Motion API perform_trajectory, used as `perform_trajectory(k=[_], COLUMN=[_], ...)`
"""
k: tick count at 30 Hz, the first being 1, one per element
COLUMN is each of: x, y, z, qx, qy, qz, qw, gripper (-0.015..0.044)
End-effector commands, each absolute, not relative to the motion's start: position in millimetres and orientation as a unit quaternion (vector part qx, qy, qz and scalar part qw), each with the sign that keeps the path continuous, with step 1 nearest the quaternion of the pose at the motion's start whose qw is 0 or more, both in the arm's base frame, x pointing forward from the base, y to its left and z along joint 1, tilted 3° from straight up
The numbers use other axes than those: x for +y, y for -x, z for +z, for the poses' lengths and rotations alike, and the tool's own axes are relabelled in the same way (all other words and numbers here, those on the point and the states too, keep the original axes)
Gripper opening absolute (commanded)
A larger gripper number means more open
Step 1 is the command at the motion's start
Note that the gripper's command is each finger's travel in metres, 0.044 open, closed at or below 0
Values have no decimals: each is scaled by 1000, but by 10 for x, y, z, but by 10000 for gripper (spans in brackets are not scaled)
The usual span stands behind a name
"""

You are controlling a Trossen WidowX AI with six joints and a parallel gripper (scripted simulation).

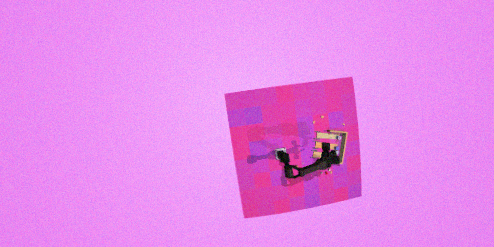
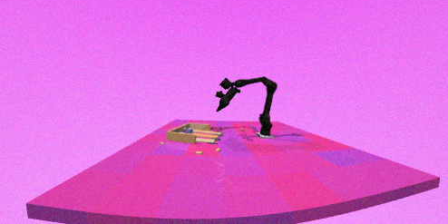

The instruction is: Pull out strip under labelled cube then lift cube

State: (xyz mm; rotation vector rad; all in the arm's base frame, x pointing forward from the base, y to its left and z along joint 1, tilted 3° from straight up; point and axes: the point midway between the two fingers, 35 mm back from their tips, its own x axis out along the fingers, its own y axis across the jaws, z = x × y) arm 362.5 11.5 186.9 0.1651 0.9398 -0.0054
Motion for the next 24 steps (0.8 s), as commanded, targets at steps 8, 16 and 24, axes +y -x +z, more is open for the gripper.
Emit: perform_trajectory(k=[8,16,24], x=[647,939,955], y=[-4124,-4259,-4236], z=[1347,963,927], qx=[630,704,704], qy=[-116,-114,-114], qz=[-45,-83,-83], qw=[766,696,696], gripper=[0,0,0])
